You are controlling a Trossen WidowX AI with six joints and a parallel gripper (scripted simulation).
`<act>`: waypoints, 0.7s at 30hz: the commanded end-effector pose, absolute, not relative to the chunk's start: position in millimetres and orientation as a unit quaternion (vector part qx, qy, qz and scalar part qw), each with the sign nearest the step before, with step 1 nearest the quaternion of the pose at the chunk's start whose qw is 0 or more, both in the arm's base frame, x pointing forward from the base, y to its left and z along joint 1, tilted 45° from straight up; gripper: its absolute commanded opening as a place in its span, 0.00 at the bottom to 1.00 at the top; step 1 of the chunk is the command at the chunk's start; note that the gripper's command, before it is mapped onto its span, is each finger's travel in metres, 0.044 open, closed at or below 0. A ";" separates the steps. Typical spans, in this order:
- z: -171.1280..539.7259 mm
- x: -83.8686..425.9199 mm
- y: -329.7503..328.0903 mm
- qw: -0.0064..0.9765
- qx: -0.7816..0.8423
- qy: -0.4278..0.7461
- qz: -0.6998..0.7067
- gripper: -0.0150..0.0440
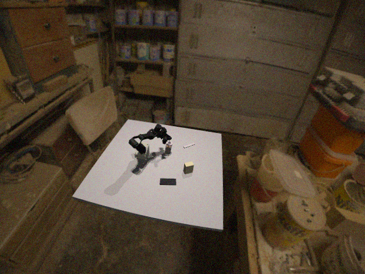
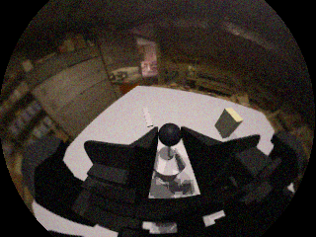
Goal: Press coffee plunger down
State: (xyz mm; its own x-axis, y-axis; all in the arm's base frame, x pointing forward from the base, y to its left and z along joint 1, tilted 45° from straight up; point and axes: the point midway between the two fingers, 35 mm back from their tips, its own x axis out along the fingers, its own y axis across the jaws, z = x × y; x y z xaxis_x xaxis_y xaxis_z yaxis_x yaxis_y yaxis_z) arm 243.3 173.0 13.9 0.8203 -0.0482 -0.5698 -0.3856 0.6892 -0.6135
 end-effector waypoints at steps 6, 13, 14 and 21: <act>-10.0 243.2 148.9 0.856 -0.404 0.309 0.089 0.46; -11.9 248.3 151.6 0.856 -0.404 0.309 0.088 0.46; -12.1 248.7 151.9 0.856 -0.404 0.309 0.088 0.46; -12.9 250.1 153.7 0.856 -0.404 0.309 0.088 0.46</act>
State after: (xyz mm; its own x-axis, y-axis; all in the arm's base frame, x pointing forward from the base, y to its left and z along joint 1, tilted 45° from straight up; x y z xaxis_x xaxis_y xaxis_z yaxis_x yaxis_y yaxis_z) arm 251.2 162.6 -5.1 0.8081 -0.0687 -0.5850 -0.3938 0.6755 -0.6234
